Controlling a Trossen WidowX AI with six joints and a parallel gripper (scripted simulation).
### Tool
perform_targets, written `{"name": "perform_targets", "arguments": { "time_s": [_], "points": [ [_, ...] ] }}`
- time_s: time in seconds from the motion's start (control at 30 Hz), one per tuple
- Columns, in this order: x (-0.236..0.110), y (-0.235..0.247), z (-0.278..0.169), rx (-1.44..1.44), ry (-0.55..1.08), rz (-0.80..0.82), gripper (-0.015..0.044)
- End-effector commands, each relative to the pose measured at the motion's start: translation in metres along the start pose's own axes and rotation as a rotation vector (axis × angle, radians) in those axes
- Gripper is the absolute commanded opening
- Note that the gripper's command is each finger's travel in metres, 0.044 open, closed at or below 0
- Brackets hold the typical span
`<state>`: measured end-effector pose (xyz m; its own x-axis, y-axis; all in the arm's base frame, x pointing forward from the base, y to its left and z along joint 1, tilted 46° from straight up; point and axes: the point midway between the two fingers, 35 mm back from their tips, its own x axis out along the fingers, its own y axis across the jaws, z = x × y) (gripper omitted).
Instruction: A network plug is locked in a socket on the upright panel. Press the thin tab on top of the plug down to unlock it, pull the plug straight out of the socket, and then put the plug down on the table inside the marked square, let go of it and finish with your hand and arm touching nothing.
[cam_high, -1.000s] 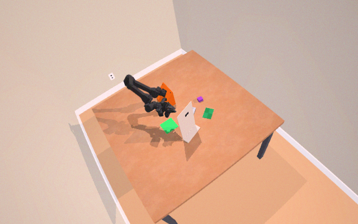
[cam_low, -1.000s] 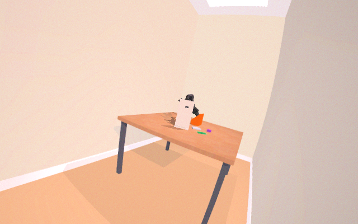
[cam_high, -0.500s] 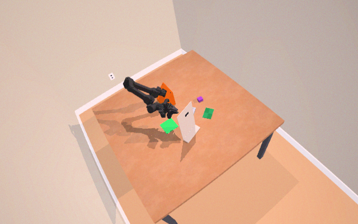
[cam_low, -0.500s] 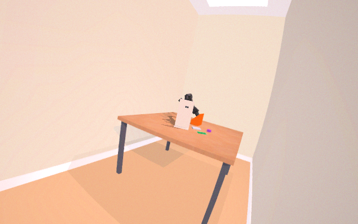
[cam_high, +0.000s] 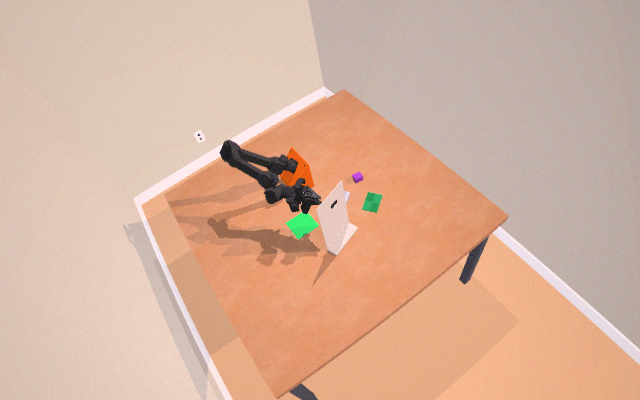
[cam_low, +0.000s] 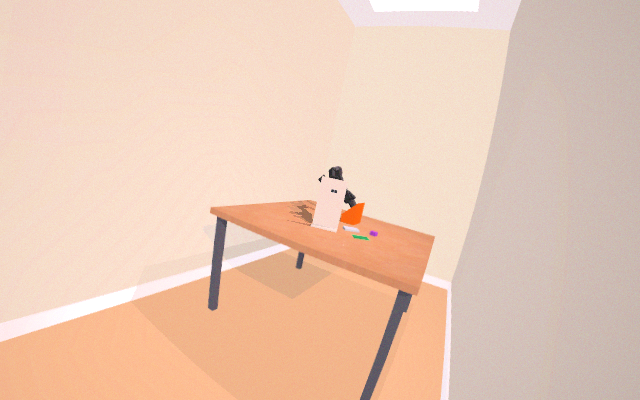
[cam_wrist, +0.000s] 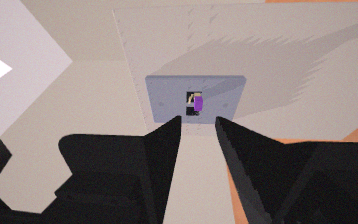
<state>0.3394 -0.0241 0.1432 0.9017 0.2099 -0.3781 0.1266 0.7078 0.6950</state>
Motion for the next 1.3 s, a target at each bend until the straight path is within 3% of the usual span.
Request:
{"name": "perform_targets", "arguments": {
  "time_s": [0.0, 0.97, 1.27],
  "points": [
    [0.005, 0.001, 0.003, 0.004, -0.005, -0.001, 0.0156],
    [0.036, 0.0, 0.009, 0.004, -0.006, 0.001, 0.0156],
    [0.036, 0.0, 0.009, 0.004, -0.006, 0.001, 0.0096]
  ]
}}
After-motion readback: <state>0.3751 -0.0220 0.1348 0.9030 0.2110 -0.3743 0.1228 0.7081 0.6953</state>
